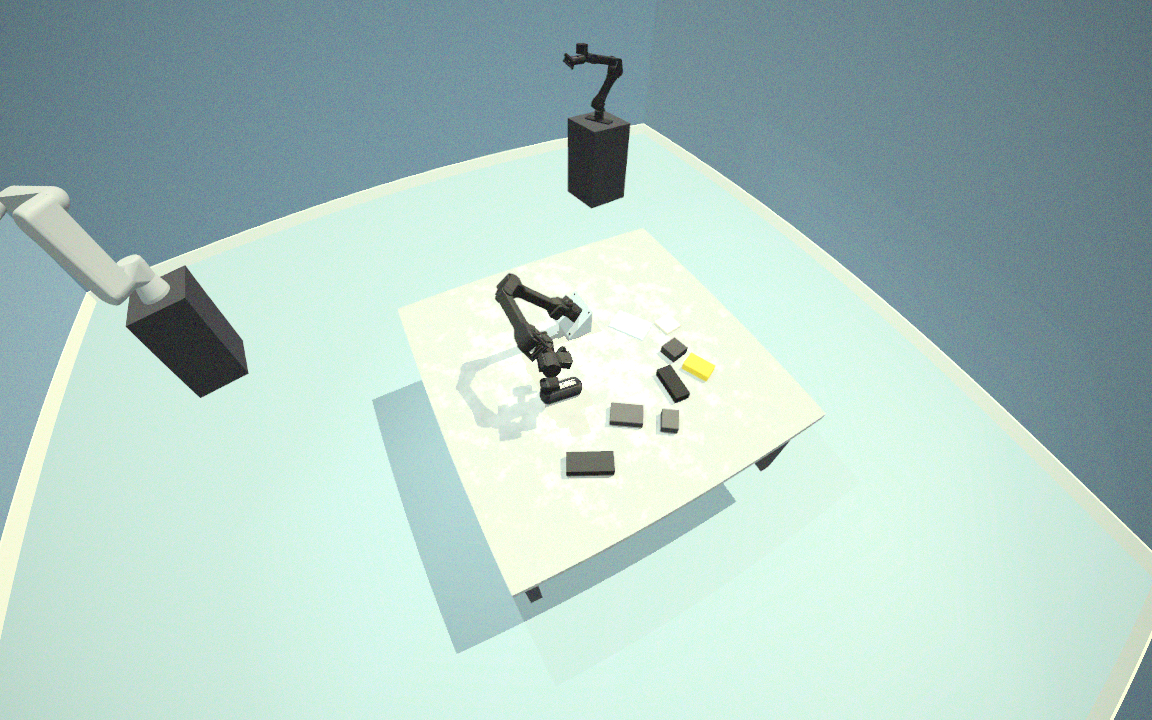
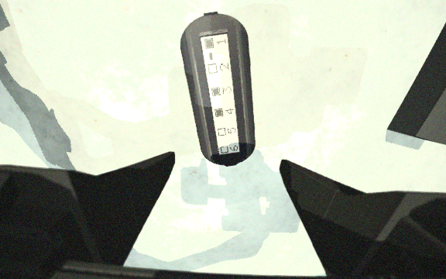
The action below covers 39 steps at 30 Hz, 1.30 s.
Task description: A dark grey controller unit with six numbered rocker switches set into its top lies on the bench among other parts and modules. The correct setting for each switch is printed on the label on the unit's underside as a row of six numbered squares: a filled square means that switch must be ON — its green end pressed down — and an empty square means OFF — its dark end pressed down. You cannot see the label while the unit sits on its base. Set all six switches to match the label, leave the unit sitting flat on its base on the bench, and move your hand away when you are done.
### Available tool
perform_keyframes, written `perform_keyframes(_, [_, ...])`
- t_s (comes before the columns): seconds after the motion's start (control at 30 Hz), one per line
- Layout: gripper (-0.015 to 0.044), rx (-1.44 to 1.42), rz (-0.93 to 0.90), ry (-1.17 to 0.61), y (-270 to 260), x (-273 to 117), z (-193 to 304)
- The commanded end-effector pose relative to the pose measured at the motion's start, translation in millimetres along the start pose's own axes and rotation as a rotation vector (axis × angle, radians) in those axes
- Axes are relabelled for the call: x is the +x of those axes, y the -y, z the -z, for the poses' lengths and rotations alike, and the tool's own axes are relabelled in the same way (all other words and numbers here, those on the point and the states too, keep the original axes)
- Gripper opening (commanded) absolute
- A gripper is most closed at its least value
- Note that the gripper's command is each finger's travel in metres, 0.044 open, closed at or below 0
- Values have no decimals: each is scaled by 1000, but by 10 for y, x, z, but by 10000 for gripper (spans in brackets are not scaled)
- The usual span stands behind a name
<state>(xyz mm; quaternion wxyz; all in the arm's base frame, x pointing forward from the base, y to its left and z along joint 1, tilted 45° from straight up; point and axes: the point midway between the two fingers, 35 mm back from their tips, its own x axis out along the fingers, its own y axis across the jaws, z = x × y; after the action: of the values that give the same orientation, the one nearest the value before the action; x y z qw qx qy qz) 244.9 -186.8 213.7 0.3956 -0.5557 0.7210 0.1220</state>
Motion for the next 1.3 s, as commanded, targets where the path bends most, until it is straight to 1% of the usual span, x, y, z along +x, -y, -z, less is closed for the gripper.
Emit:
perform_keyframes(0.0, [440, -209, -44, -12, 63, 14, 87])
perform_keyframes(0.27, [440, -208, -44, -12, 63, 25, 86])
perform_keyframes(1.27, [440, -207, -43, -13, 50, 507, 95])
